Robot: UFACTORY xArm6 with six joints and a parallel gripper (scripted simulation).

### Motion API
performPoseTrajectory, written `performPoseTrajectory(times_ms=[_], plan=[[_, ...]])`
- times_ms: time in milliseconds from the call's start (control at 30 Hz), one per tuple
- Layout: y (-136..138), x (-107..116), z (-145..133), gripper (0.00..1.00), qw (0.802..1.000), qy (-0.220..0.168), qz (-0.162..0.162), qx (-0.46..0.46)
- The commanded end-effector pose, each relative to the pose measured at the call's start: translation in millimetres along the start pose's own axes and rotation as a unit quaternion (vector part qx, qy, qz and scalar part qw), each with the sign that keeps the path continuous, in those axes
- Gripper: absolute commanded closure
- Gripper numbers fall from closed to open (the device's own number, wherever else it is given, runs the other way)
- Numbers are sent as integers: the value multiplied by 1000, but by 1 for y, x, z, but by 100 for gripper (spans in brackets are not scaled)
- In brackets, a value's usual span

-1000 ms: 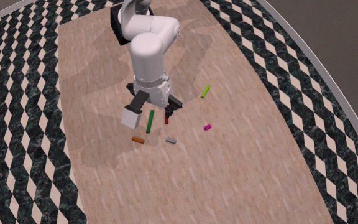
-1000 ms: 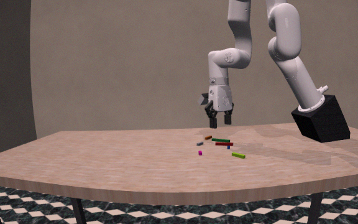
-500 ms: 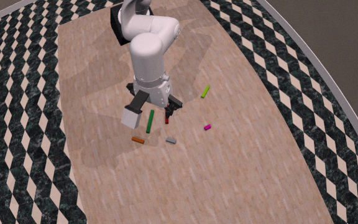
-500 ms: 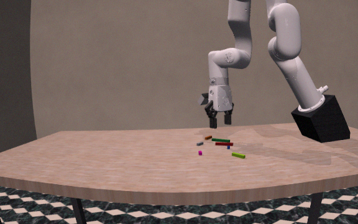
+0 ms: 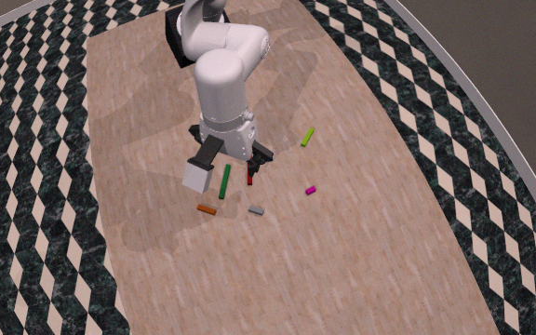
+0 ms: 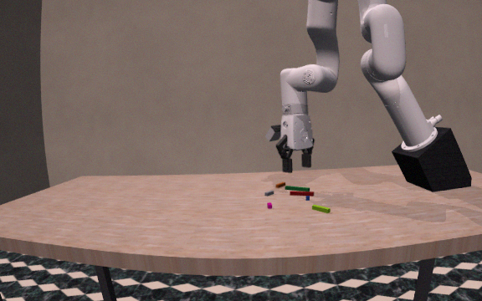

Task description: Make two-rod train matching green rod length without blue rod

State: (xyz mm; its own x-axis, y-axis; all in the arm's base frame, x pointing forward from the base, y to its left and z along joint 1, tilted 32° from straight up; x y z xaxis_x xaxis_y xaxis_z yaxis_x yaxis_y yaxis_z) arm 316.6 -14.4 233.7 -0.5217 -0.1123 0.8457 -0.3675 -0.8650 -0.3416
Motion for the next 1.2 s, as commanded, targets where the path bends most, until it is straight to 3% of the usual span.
performPoseTrajectory(times_ms=[0, 167, 667, 733, 767, 1167], plan=[[0, 1, 1, 0, 999, 1, 1, 54], [-1, 1, 1, 0, 994, 1, 1, 112], [-1, 1, 0, 0, 936, 1, 0, 353], [-1, 1, 0, 0, 936, 1, 0, 353], [-1, 1, 0, 0, 920, 1, 0, 392], [-1, 2, 0, 0, 840, 1, 0, 543]])
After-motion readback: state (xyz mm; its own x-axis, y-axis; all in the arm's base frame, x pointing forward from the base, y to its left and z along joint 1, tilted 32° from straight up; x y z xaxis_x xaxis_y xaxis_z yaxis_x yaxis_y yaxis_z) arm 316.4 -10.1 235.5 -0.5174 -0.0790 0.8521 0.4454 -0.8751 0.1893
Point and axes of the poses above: the point where the finger pads meet when closed, its own x axis back along the fingers, its own y axis across the jaws, z = x × y, the point moved 10 cm from there along x, back along the fingers, and after that the axes turned 10 degrees about x, right-handed, at the moved point
